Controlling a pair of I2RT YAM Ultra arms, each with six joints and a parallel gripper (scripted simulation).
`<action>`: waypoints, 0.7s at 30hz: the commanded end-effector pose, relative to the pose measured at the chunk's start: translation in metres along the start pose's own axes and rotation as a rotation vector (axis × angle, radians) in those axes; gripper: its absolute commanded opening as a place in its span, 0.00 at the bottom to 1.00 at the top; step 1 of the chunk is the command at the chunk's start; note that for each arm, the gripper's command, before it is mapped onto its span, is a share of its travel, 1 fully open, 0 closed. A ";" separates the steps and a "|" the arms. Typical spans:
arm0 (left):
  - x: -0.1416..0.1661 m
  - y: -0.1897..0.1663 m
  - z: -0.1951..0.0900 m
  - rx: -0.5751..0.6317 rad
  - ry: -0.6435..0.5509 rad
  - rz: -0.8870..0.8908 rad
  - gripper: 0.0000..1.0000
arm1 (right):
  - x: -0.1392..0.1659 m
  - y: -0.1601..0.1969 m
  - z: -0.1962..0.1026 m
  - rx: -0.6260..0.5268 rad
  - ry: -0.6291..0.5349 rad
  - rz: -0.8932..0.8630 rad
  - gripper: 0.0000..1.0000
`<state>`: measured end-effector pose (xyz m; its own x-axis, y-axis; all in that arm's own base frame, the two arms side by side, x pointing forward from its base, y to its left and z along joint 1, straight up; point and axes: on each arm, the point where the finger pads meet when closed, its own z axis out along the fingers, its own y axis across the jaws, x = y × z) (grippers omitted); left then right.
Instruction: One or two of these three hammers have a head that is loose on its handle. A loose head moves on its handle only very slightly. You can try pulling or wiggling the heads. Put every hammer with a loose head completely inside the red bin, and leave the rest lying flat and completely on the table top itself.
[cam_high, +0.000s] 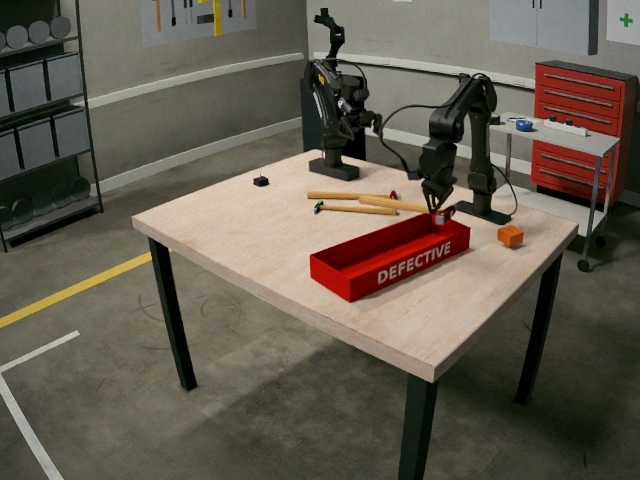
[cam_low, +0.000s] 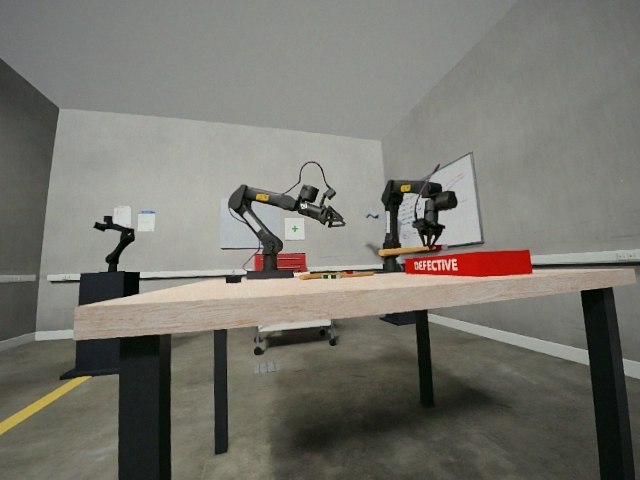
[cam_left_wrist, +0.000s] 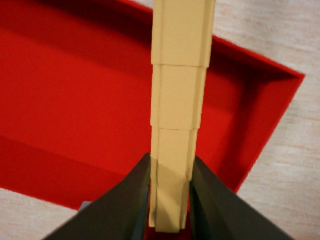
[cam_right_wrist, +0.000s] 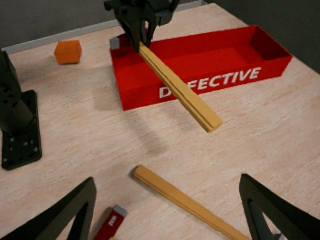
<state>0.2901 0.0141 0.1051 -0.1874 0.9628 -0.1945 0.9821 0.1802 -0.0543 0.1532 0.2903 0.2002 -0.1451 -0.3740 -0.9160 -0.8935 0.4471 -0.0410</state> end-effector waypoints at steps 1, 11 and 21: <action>0.002 -0.001 -0.019 -0.034 -0.011 0.017 0.14 | -0.012 0.001 -0.001 -0.002 -0.038 -0.001 1.00; 0.000 0.010 -0.015 -0.129 0.006 -0.244 0.14 | -0.012 0.001 -0.001 -0.002 -0.038 -0.001 1.00; -0.007 0.012 -0.014 -0.239 -0.021 -0.611 0.14 | -0.012 0.001 -0.001 -0.002 -0.038 -0.001 1.00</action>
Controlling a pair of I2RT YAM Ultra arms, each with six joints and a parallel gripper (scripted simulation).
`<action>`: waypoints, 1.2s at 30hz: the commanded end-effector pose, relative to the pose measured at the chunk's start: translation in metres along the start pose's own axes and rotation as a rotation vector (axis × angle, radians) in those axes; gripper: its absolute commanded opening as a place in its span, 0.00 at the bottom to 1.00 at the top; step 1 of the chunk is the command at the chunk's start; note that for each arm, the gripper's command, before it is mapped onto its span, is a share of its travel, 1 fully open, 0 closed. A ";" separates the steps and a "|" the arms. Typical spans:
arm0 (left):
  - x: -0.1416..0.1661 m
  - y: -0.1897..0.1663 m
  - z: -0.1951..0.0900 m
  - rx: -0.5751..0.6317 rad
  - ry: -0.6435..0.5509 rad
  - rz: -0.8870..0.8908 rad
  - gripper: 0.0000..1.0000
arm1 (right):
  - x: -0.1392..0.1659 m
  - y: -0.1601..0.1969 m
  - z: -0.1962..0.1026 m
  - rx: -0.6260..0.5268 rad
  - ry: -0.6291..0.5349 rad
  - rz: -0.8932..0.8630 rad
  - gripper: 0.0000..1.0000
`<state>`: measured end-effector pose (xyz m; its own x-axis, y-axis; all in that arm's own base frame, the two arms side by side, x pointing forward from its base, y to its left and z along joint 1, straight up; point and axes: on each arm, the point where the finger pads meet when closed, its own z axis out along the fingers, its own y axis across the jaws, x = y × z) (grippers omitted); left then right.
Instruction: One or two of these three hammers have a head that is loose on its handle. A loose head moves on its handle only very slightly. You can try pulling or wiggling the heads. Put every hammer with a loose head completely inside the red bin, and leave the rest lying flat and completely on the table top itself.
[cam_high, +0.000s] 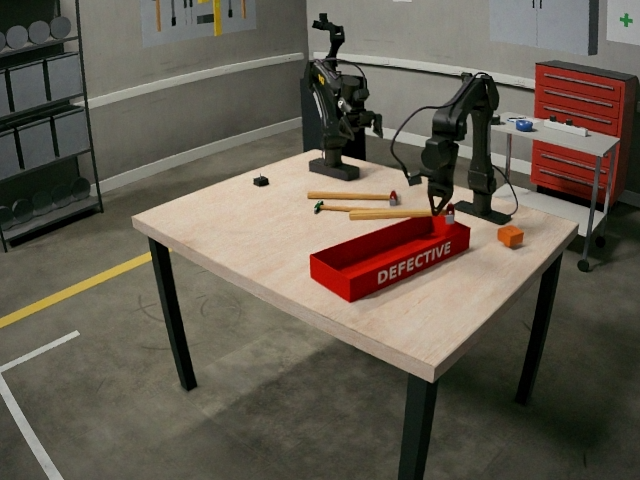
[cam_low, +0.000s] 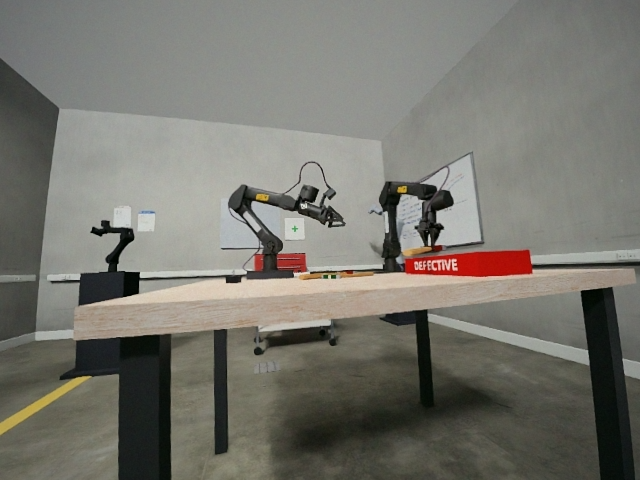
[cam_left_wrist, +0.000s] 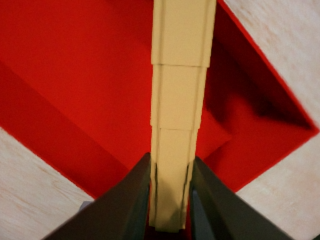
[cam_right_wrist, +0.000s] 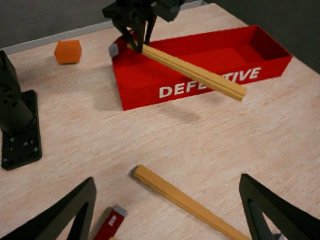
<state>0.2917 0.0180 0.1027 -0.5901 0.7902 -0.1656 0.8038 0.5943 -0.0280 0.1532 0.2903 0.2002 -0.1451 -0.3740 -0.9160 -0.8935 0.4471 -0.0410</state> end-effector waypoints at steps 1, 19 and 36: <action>-0.015 0.006 -0.015 -0.129 -0.055 -0.208 0.14 | -0.012 0.001 -0.001 -0.002 -0.038 -0.001 1.00; -0.008 0.000 -0.002 -0.210 -0.129 -0.764 0.14 | -0.012 0.001 -0.001 -0.002 -0.038 -0.001 1.00; -0.002 0.010 -0.007 -0.188 -0.096 -0.795 0.14 | -0.012 0.001 -0.001 -0.002 -0.038 -0.001 1.00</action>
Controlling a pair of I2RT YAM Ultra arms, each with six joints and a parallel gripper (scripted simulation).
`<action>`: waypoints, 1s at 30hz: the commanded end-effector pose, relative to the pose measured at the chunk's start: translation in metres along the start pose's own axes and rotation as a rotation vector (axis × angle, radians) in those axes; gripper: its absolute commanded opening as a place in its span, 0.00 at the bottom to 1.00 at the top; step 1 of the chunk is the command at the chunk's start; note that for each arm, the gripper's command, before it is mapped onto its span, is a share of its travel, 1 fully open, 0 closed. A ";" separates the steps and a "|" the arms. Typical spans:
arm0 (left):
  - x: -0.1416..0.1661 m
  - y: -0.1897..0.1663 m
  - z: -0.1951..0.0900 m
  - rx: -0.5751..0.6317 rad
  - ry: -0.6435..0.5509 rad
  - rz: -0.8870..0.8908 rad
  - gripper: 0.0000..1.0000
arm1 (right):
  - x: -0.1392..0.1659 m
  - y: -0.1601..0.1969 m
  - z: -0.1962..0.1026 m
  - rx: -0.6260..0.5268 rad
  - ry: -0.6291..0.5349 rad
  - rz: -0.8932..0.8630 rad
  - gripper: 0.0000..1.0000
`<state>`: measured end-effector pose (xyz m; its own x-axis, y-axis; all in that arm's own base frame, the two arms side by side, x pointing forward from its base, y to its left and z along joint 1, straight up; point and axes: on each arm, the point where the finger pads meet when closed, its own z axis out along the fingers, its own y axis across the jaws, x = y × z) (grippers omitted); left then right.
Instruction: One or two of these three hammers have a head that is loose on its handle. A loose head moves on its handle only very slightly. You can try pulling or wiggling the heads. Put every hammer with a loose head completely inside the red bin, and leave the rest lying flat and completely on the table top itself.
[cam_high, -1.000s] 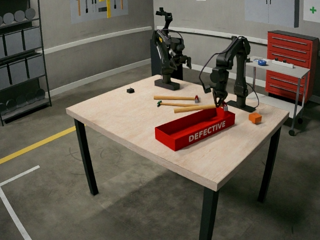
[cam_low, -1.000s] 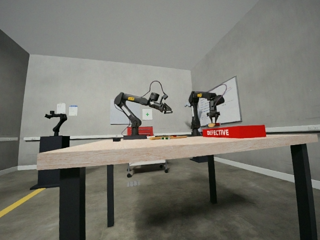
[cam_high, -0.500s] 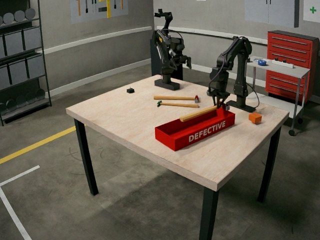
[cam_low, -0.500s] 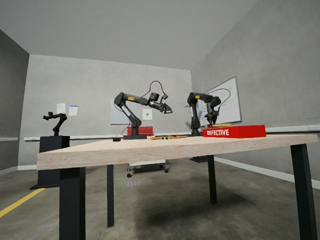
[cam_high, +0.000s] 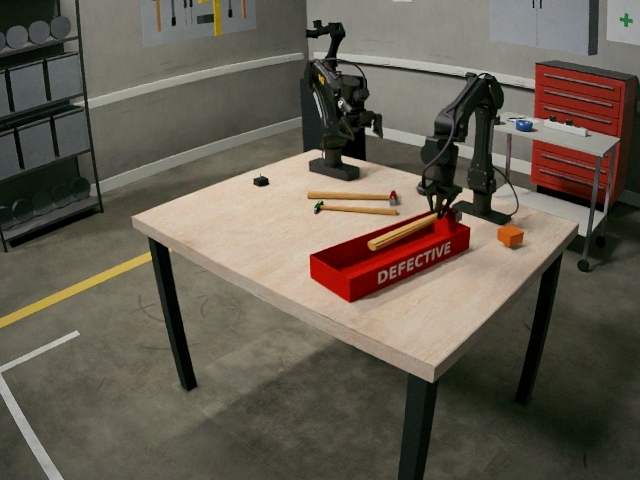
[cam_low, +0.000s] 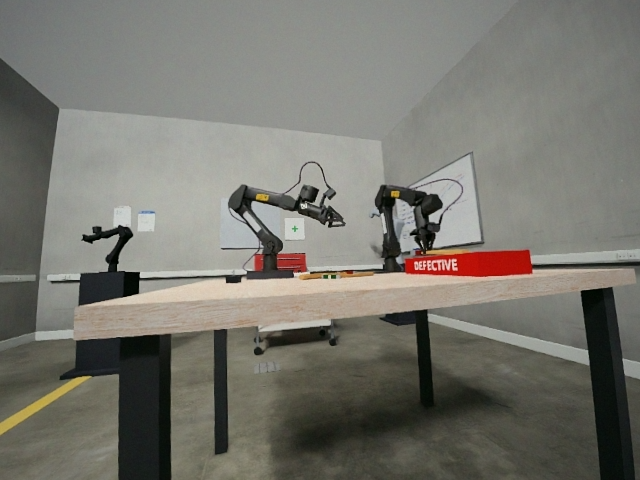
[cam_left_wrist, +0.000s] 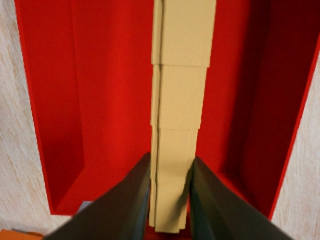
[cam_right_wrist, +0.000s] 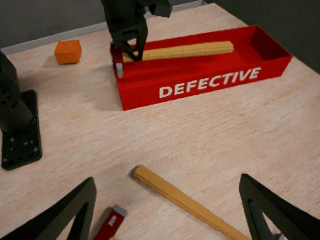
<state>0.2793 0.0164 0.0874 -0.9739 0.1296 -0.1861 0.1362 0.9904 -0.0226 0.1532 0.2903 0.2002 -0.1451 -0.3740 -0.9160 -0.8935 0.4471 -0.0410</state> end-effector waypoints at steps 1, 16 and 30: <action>-0.025 0.010 -0.020 -0.019 -0.068 -0.015 0.14 | -0.012 0.001 -0.001 -0.002 -0.038 -0.001 1.00; -0.035 0.012 -0.012 -0.030 -0.141 -0.020 0.14 | -0.012 0.001 -0.001 -0.002 -0.038 -0.001 1.00; -0.022 0.011 0.028 -0.022 -0.136 -0.025 0.14 | -0.012 0.001 -0.001 -0.002 -0.038 -0.001 1.00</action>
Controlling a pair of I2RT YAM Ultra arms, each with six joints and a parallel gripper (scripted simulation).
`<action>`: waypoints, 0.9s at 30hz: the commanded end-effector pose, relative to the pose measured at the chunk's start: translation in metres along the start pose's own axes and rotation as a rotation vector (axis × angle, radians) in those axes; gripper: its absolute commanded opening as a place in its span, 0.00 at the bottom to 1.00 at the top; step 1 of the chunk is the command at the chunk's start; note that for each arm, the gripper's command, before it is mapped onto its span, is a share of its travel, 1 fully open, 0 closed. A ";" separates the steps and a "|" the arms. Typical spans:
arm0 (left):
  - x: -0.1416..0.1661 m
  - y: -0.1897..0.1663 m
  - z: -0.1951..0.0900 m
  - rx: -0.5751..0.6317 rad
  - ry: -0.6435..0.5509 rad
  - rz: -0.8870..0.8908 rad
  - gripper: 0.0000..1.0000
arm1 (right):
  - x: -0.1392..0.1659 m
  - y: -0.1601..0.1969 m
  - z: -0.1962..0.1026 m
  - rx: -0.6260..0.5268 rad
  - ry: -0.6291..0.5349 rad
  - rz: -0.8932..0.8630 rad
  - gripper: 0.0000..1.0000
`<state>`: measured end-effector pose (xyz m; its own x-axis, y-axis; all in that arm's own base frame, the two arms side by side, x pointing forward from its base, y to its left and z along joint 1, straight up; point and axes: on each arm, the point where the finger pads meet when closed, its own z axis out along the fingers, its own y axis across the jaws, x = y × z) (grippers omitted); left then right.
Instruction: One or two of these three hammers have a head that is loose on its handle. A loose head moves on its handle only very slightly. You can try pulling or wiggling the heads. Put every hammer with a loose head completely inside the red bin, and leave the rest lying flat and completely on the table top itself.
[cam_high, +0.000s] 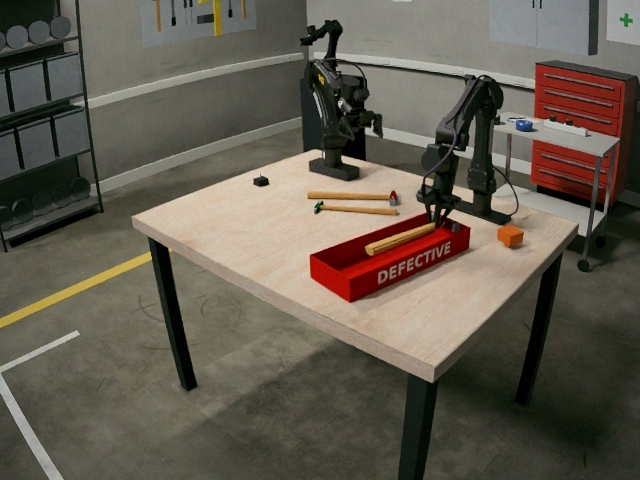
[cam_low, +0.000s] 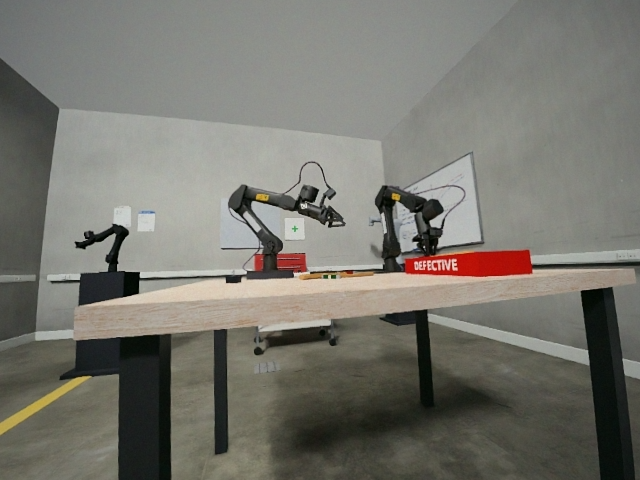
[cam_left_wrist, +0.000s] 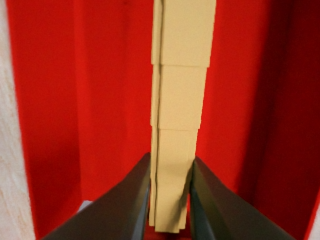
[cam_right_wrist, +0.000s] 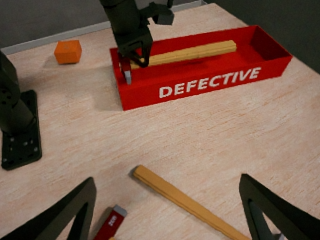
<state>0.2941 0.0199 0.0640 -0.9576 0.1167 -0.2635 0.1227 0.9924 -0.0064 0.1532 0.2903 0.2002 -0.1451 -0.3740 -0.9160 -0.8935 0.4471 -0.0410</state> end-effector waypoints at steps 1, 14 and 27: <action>-0.008 0.004 0.007 -0.001 -0.045 -0.017 0.14 | -0.012 0.001 -0.001 -0.002 -0.038 -0.001 1.00; -0.004 0.005 0.023 -0.005 -0.064 -0.020 0.14 | -0.012 0.001 -0.001 -0.002 -0.038 -0.001 1.00; -0.006 0.006 0.023 -0.007 -0.076 -0.019 0.14 | -0.012 0.001 -0.001 -0.002 -0.038 -0.001 1.00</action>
<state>0.2888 0.0192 0.0328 -0.9581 0.1143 -0.2626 0.1207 0.9927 -0.0084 0.1532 0.2903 0.2002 -0.1451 -0.3740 -0.9160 -0.8935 0.4471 -0.0410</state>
